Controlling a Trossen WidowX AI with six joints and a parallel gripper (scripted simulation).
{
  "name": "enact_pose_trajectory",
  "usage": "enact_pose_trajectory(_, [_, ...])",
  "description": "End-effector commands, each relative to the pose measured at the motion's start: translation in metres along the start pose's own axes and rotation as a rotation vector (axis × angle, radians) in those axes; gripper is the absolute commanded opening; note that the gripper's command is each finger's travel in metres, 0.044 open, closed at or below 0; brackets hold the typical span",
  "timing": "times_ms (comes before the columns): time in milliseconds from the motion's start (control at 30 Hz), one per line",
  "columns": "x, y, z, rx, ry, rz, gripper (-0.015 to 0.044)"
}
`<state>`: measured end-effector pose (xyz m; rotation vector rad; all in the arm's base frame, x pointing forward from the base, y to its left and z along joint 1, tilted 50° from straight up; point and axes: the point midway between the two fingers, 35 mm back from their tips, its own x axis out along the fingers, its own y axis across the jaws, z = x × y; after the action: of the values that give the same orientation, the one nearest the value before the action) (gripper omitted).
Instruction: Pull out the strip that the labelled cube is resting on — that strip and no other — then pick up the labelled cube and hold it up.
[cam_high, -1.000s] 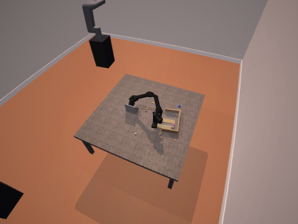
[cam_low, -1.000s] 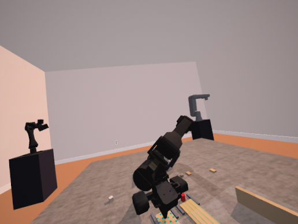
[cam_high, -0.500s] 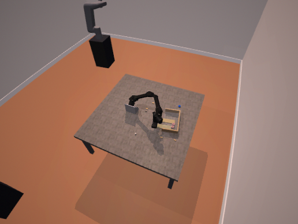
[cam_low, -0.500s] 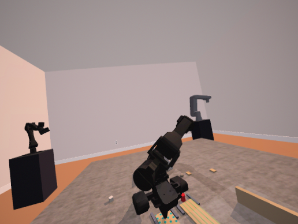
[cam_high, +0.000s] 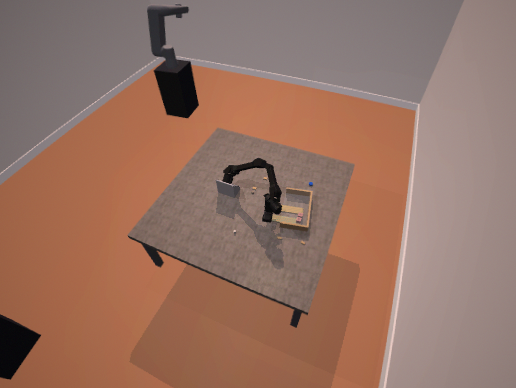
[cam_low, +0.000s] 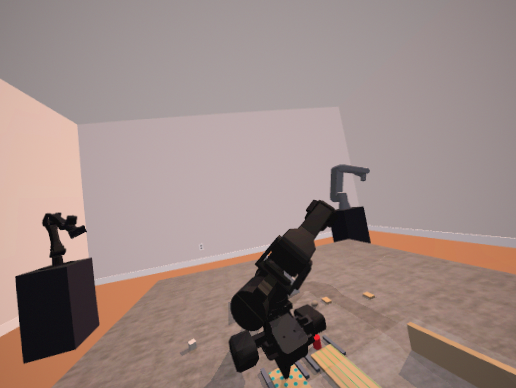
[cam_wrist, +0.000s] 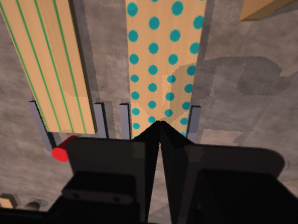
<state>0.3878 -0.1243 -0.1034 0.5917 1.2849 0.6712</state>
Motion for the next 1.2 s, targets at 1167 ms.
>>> enact_pose_trajectory(1167, [0.004,-0.001,-0.053,-0.004,-0.001,0.002,0.0])
